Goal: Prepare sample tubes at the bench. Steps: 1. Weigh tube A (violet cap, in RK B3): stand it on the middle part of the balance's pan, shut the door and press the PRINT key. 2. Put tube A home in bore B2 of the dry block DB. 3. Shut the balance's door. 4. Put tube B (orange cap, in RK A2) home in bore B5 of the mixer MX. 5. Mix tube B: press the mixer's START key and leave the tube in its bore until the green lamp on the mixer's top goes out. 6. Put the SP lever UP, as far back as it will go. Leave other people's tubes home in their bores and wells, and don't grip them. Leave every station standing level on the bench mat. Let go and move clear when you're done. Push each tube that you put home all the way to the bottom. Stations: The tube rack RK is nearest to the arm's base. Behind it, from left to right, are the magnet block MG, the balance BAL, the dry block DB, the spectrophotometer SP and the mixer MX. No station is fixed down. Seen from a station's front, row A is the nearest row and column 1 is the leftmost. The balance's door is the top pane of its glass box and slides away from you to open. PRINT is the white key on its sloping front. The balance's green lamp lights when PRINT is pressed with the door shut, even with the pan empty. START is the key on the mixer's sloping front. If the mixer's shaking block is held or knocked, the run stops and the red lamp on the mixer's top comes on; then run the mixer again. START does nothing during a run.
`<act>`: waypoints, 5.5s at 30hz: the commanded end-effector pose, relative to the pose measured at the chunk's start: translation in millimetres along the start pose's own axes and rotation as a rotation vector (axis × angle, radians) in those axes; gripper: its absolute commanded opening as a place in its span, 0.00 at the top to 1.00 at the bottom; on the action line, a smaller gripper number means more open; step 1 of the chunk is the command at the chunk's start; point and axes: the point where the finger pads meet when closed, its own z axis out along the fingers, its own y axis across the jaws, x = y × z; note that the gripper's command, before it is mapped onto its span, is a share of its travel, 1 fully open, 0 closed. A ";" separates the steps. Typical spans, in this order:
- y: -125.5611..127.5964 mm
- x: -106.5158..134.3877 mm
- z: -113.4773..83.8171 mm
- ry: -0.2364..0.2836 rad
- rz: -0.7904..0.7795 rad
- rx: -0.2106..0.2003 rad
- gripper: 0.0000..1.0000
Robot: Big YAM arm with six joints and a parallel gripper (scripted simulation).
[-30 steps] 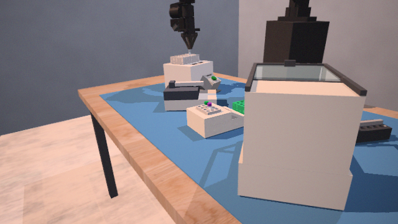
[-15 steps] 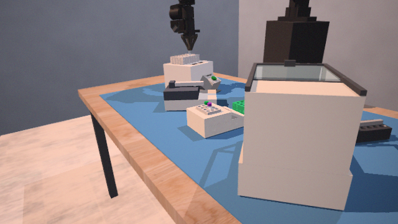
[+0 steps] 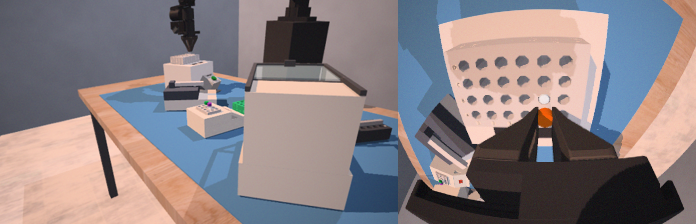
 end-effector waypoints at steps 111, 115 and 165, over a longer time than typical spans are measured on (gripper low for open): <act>14.5 -23.6 14.6 -0.036 -0.005 -0.005 0.91; 14.7 -23.5 14.6 -0.035 -0.005 -0.005 0.91; 16.0 -22.8 14.6 -0.030 -0.005 -0.005 0.91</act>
